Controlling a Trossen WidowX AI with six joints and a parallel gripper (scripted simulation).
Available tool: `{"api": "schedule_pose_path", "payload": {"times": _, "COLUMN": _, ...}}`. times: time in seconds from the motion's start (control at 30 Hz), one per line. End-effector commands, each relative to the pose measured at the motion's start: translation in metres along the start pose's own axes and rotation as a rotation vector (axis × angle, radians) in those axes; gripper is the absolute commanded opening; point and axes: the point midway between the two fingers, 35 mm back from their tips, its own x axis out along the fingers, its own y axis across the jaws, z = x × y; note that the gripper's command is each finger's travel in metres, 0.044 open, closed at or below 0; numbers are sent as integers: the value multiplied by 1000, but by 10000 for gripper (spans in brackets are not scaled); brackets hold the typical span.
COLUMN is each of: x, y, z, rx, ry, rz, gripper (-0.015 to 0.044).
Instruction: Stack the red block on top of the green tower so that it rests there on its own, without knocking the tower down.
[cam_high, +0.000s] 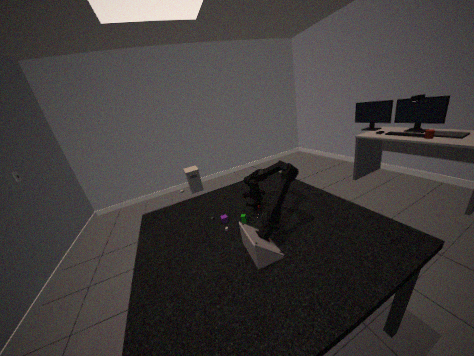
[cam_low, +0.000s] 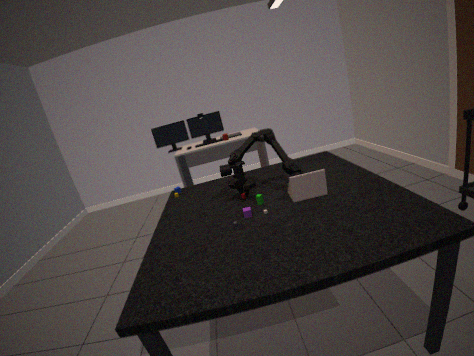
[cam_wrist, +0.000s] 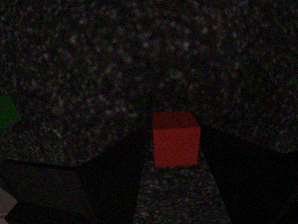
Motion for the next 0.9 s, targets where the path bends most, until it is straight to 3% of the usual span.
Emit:
{"api": "schedule_pose_path", "payload": {"times": 0.0, "x": 0, "y": 0, "z": 0, "rx": -3, "ry": 3, "rz": -3, "gripper": 72}}
{"api": "schedule_pose_path", "payload": {"times": 0.27, "x": -1, "y": 0, "z": 0, "rx": -3, "ry": 3, "rz": -3, "gripper": 0}}
{"api": "schedule_pose_path", "payload": {"times": 0.87, "x": -80, "y": 1, "z": 1, "rx": -4, "ry": 1, "rz": 0, "gripper": 0}}
